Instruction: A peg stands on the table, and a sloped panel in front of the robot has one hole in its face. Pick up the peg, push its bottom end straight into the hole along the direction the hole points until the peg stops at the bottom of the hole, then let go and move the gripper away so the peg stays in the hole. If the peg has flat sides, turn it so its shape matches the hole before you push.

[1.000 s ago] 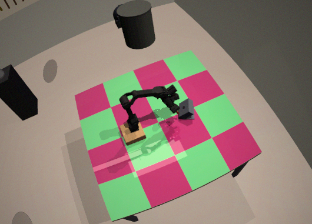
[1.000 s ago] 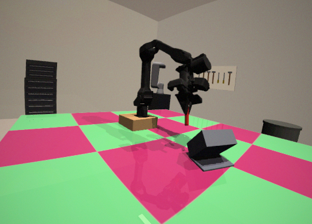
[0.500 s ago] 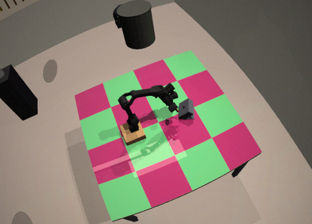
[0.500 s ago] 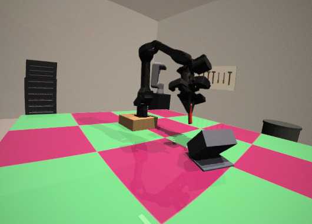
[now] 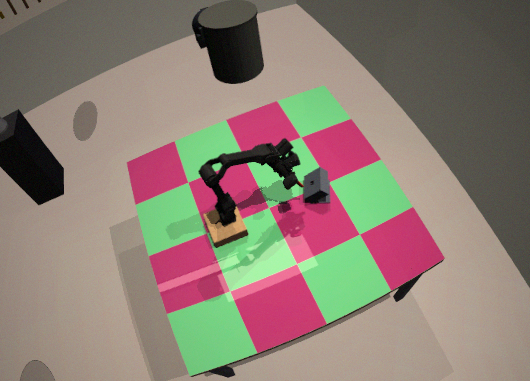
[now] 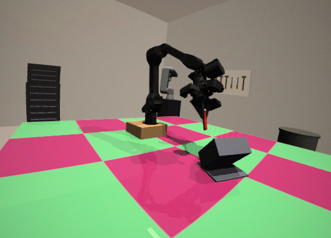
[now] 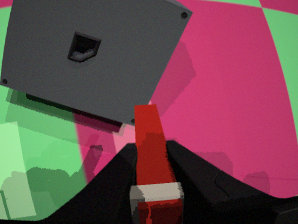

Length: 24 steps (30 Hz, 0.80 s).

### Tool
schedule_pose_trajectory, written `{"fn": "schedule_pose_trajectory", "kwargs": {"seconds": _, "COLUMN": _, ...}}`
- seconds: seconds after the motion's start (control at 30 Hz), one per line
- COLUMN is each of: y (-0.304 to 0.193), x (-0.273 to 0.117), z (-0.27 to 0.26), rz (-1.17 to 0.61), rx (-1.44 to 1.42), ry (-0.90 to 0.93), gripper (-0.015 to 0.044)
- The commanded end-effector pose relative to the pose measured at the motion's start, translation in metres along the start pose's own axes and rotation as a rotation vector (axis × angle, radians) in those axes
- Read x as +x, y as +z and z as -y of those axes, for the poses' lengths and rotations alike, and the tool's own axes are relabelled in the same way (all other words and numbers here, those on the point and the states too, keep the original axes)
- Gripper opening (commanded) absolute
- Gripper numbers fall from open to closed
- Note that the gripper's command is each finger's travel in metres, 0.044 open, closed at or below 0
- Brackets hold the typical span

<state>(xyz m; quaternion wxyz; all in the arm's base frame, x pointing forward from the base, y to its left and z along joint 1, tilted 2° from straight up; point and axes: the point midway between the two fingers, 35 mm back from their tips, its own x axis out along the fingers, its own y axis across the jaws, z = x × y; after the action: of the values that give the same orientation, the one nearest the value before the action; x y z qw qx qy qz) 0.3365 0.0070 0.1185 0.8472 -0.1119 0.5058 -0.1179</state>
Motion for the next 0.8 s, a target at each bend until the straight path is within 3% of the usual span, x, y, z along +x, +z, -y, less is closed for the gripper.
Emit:
{"fn": "schedule_pose_trajectory", "kwargs": {"seconds": 0.0, "y": -0.002, "x": -0.001, "z": -0.004, "rz": 0.012, "rx": 0.032, "ry": -0.004, "gripper": 0.0}}
{"fn": "schedule_pose_trajectory", "kwargs": {"seconds": 0.77, "y": 0.0, "x": -0.014, "z": -0.022, "rz": 0.103, "rx": 0.217, "ry": 0.006, "gripper": 0.0}}
